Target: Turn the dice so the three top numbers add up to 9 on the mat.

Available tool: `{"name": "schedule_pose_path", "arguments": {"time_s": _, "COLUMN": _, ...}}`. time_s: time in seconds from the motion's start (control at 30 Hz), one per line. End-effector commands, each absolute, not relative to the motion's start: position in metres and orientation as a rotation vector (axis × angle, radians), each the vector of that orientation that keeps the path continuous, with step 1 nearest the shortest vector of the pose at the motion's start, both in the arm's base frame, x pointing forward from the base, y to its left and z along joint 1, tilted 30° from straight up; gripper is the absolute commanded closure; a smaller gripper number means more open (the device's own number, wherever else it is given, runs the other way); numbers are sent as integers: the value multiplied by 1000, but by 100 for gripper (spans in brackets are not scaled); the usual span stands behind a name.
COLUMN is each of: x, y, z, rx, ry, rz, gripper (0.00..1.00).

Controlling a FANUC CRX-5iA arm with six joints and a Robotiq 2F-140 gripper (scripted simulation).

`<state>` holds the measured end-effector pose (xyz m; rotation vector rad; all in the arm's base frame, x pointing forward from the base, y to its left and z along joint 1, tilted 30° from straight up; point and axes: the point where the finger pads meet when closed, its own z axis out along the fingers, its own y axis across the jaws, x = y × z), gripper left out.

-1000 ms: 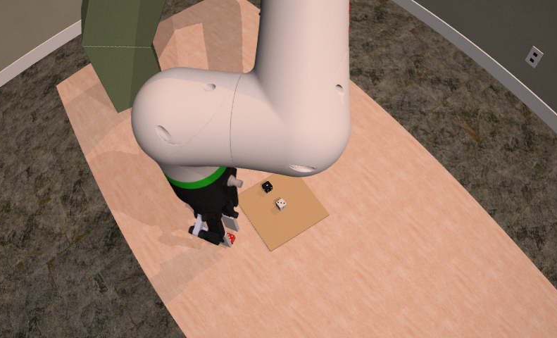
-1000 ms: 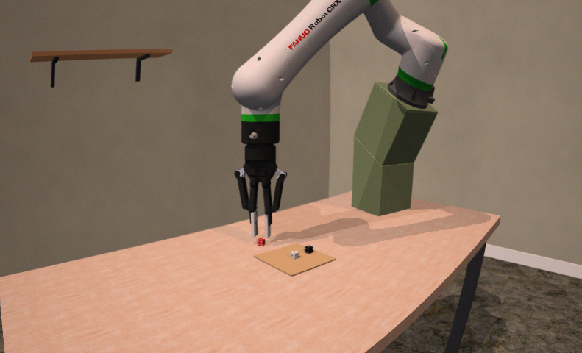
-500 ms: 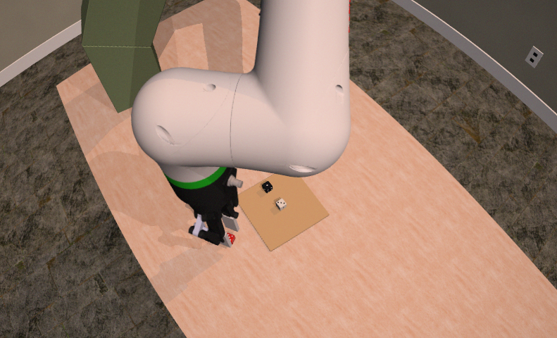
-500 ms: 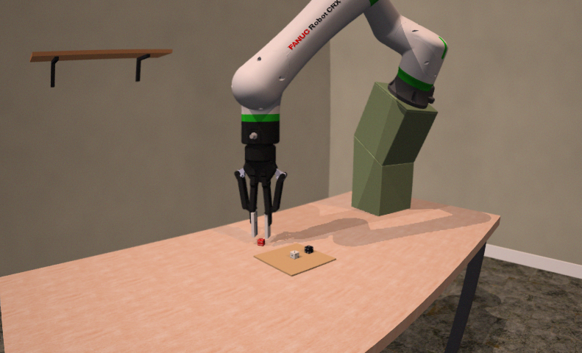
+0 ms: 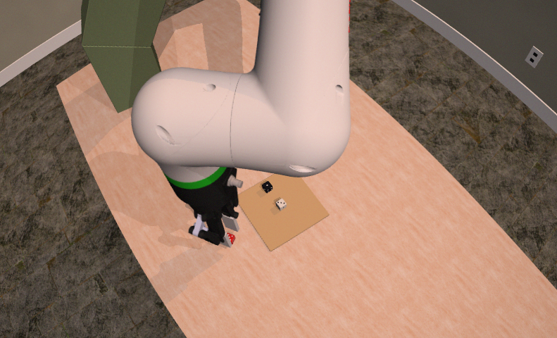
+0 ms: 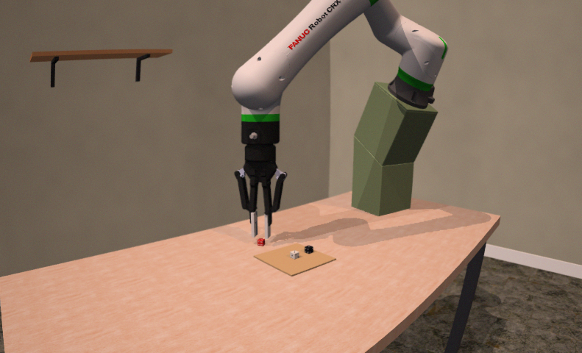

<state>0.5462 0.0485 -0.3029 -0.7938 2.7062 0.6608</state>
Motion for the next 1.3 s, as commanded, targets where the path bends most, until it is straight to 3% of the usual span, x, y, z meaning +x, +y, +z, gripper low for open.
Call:
{"name": "schedule_pose_path", "arguments": {"time_s": 0.0, "x": 546, "y": 48, "z": -303, "rx": -794, "ry": 2706, "rz": 660, "gripper": 81}}
{"name": "schedule_pose_path", "arguments": {"time_s": 1.27, "x": 549, "y": 59, "z": -322, "rx": -794, "ry": 2706, "rz": 660, "gripper": 81}}
